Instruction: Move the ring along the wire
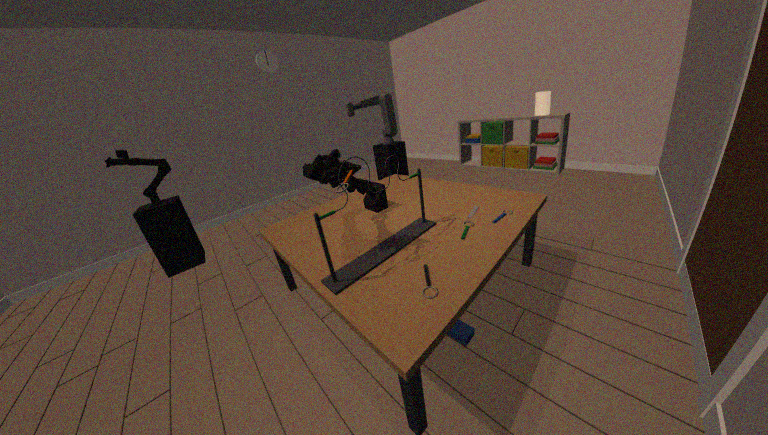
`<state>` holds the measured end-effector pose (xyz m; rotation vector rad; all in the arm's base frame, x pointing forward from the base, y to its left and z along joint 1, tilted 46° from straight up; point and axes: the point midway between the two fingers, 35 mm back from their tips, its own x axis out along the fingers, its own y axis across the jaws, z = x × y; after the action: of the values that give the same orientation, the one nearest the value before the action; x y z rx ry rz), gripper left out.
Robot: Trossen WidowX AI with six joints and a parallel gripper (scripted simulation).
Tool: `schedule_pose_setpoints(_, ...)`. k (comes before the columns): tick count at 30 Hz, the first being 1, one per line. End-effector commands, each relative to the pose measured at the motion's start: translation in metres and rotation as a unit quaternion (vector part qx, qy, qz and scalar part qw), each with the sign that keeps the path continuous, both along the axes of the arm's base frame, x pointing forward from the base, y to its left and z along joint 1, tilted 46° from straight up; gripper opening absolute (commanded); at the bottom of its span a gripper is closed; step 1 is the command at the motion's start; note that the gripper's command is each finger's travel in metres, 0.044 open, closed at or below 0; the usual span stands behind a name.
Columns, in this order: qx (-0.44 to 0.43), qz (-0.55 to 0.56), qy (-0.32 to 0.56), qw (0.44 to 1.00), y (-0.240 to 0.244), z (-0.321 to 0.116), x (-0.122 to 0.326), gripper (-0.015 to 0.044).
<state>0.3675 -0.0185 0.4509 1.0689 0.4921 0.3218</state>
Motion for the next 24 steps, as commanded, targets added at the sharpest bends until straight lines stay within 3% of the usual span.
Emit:
schedule_pose_setpoints(1,-0.028,-0.001,-0.002,1.000,-0.0014,0.0007,0.0018,-0.0150)
schedule_pose_setpoints(24,-0.183,-0.001,-0.006,0.983,-0.0084,-0.0081,0.0021,-0.0150)
